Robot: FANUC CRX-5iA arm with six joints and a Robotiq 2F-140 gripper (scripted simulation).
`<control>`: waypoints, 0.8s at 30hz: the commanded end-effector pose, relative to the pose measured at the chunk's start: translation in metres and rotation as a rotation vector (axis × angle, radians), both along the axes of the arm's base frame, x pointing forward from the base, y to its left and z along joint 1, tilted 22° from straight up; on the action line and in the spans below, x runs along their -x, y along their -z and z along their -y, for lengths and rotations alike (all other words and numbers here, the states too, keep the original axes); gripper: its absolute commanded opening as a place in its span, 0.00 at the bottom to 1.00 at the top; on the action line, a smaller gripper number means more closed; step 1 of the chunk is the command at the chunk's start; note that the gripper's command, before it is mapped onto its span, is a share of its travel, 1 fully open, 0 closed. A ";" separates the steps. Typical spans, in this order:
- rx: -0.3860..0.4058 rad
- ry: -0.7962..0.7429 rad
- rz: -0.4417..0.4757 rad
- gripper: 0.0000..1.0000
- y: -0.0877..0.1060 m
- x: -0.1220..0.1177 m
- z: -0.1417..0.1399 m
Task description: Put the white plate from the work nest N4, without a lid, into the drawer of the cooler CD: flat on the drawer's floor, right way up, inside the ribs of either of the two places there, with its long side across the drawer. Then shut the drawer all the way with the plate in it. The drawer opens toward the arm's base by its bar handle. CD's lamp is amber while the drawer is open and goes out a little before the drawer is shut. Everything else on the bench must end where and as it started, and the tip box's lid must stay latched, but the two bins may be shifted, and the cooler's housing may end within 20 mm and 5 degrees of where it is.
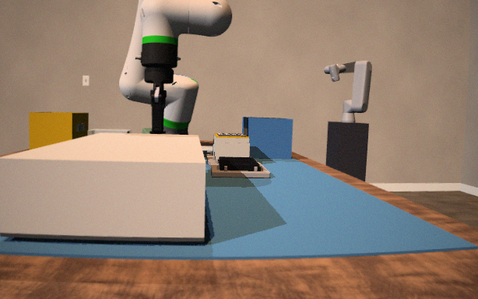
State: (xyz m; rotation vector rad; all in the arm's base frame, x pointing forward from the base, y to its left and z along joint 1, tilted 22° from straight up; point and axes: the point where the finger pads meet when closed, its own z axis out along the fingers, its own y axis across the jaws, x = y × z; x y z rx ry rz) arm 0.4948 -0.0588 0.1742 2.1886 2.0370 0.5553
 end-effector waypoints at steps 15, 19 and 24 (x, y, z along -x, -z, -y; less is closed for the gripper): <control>0.000 0.000 0.000 0.00 -0.006 -0.018 0.002; 0.000 0.000 0.000 0.00 -0.008 -0.023 0.002; 0.000 0.000 0.000 0.00 -0.009 -0.026 0.003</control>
